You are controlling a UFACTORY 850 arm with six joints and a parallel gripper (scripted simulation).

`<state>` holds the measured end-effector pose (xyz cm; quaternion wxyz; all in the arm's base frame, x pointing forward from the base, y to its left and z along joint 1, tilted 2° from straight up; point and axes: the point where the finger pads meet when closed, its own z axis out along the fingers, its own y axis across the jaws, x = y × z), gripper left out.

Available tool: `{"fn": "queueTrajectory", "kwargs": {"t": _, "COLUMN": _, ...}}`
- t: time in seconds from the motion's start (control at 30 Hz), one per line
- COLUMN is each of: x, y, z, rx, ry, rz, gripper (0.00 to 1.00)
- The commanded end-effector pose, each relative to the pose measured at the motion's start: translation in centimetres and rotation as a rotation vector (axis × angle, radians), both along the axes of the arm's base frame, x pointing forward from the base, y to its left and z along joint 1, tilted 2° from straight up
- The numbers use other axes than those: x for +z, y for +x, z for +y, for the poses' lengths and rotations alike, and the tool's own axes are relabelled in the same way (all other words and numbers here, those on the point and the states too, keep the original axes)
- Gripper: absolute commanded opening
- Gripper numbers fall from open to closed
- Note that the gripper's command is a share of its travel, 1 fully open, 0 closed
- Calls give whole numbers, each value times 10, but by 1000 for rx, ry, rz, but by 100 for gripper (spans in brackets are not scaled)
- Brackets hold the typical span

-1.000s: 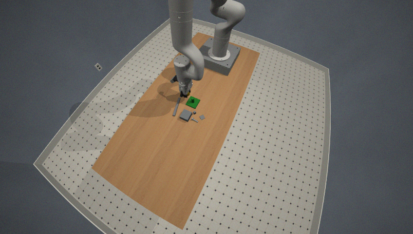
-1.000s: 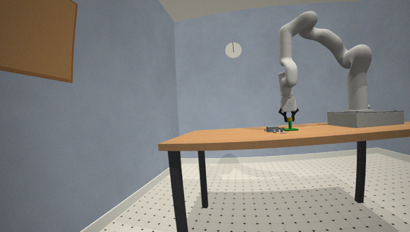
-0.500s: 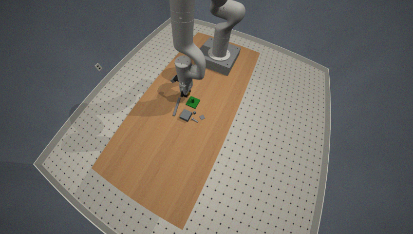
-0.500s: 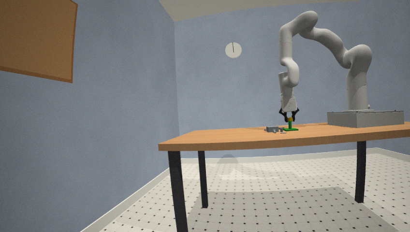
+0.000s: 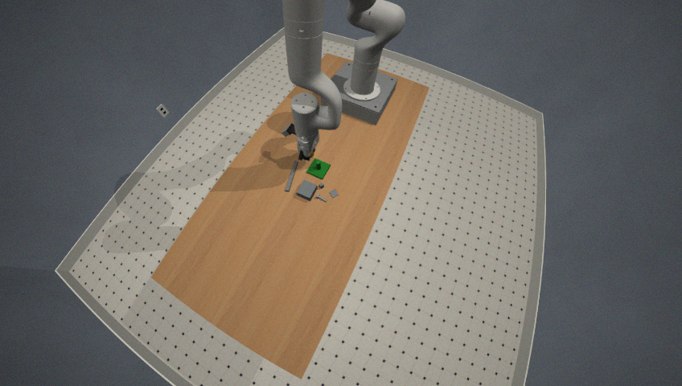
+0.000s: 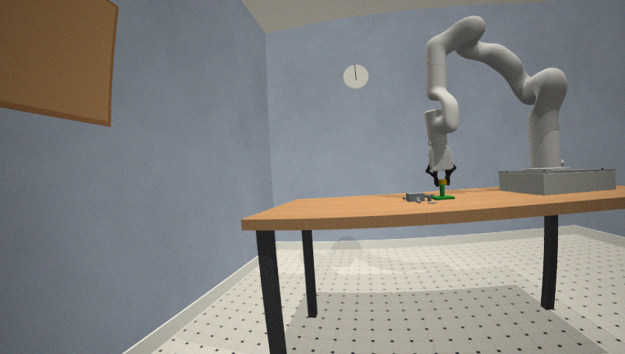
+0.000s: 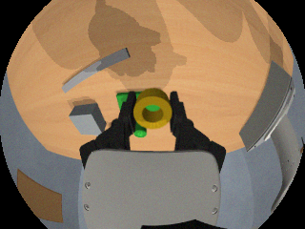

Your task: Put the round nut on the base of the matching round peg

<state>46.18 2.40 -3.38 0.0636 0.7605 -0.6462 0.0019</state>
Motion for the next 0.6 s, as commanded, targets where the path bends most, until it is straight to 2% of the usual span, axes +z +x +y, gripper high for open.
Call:
{"fn": "queueTrajectory", "kwargs": {"t": 0.0, "x": 1, "y": 1, "z": 0, "rx": 0, "ry": -9, "rz": -4, "gripper": 0}}
{"fn": "queueTrajectory", "kwargs": {"t": 0.57, "x": 1, "y": 1, "z": -1, "rx": 2, "ry": -48, "rz": -10, "gripper": 0}}
